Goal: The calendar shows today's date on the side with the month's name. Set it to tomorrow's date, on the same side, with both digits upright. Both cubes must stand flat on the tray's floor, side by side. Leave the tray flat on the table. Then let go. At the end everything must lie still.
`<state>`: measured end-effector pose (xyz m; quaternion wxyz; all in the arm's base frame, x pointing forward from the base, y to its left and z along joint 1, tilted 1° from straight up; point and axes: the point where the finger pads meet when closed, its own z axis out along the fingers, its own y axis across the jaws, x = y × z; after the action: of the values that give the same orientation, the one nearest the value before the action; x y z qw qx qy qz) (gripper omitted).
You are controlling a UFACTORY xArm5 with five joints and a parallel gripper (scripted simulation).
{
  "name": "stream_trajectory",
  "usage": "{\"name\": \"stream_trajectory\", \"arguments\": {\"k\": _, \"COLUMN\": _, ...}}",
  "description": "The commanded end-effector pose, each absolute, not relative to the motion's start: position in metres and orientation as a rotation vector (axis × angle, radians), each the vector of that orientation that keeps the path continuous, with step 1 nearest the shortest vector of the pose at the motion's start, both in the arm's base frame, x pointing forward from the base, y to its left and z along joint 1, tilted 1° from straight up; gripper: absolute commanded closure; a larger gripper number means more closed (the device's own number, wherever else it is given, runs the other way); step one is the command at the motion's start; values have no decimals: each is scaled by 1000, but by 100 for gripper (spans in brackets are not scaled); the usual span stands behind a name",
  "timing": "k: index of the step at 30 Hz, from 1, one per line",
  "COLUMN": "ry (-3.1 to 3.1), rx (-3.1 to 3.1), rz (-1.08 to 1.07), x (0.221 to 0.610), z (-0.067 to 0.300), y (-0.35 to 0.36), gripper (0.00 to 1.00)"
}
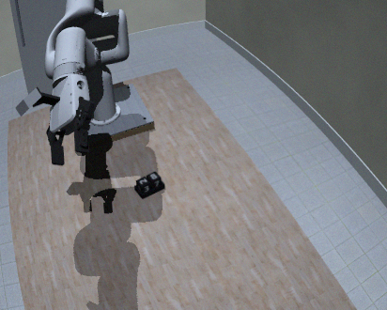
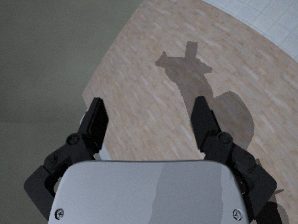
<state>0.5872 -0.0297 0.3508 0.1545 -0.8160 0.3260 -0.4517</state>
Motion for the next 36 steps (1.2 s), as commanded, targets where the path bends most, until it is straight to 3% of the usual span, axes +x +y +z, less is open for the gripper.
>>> {"name": "stream_trajectory", "arguments": {"k": 1, "ry": 933, "rx": -2335, "rz": -1299, "x": 588, "z": 353, "y": -30, "gripper": 0}}
{"name": "stream_trajectory", "arguments": {"k": 19, "ry": 939, "rx": -2338, "rz": -1284, "x": 587, "z": 350, "y": -27, "gripper": 0}}
{"name": "stream_trajectory", "arguments": {"k": 23, "ry": 1047, "rx": -2382, "rz": -1047, "x": 568, "z": 302, "y": 8, "gripper": 0}}
{"name": "stream_trajectory", "arguments": {"k": 32, "ry": 1220, "rx": -2447, "rz": -709, "x": 524, "z": 236, "y": 55, "gripper": 0}}
{"name": "stream_trajectory", "arguments": {"k": 34, "ry": 1220, "rx": -2447, "rz": -709, "x": 524, "z": 236, "y": 55, "gripper": 0}}
{"name": "stream_trajectory", "arguments": {"k": 36, "ry": 1301, "rx": -2476, "rz": -569, "x": 500, "z": 210, "y": 72, "gripper": 0}}
